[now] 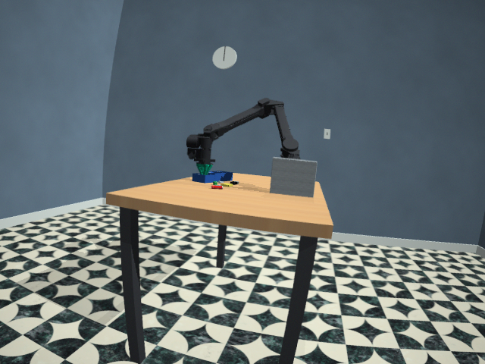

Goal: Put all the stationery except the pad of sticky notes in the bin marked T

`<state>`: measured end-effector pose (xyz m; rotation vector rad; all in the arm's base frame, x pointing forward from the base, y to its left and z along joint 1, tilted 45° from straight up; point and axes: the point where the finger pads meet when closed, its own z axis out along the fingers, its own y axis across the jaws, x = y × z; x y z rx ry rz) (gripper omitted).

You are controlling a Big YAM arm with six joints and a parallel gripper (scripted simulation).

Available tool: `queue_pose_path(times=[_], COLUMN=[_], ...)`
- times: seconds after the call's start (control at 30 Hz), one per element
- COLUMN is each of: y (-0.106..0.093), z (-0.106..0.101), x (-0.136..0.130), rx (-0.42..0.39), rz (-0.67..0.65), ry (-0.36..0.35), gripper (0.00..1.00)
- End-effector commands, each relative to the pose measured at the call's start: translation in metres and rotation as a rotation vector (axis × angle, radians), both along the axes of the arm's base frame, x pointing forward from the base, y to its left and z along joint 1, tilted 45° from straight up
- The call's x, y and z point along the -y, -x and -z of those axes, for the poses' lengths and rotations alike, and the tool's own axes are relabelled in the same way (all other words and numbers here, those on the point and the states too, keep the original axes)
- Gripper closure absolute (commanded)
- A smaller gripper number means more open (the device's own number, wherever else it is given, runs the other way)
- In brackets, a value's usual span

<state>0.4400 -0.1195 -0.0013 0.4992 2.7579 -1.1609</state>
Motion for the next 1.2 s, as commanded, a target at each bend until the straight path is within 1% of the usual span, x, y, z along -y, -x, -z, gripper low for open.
queue_pose_path(times=[0.0,0.17,0.23,0.27,0.73,1.07,1.1,1.17], y=[-0.003,-0.017,-0.017,-0.02,-0.021,-0.02,-0.022,-0.023], z=[-0.013,-0.025,-0.025,-0.028,-0.042,-0.032,-0.044,-0.053], x=[-0.014,-0.02,-0.02,-0.021,-0.035,-0.037,-0.04,-0.046], rx=[0.022,0.053,0.053,0.06,0.061,0.036,0.057,0.064], rz=[-0.025,-0.023,-0.023,-0.023,-0.023,-0.024,-0.024,-0.024], ry=[0.001,-0.001,-0.001,-0.002,-0.003,-0.002,-0.004,-0.005], gripper=[0.9,0.9,0.9,0.9,0.9,0.9,0.9,0.9])
